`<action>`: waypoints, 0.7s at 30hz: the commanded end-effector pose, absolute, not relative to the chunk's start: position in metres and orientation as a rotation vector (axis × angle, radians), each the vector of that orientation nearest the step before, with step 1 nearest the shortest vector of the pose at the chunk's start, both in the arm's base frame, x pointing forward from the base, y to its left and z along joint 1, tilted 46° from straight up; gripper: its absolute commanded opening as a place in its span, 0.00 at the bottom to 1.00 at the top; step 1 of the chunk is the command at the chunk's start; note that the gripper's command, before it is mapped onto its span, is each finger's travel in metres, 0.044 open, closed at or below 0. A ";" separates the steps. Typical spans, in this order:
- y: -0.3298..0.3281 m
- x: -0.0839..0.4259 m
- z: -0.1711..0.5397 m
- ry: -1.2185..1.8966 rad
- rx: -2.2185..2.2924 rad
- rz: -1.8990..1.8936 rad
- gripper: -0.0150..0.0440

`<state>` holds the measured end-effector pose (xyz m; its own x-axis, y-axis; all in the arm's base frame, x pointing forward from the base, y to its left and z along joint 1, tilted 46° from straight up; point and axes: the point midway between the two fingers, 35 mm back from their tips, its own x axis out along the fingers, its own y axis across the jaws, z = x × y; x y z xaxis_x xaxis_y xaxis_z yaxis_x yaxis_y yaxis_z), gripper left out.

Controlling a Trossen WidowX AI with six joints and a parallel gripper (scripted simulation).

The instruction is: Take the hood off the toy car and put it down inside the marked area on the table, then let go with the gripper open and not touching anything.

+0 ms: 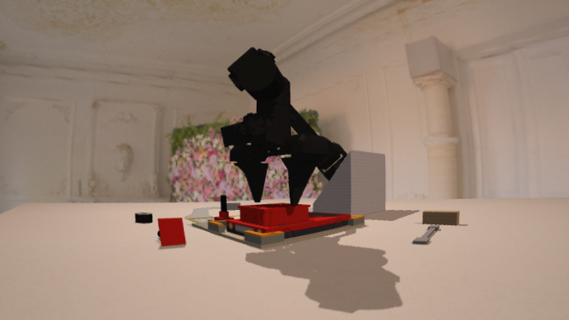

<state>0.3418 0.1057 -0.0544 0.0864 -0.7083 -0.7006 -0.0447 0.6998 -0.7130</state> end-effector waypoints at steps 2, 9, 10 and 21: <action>0.104 0.342 -0.056 1.416 -0.678 -0.554 1.00; 0.101 0.343 -0.059 1.416 -0.678 -0.554 1.00; 0.101 0.343 -0.059 1.416 -0.678 -0.554 1.00; 0.097 0.343 -0.063 1.416 -0.679 -0.554 1.00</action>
<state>0.3428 0.0984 -0.0615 0.0866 -0.7086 -0.7003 -0.0446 0.6995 -0.7132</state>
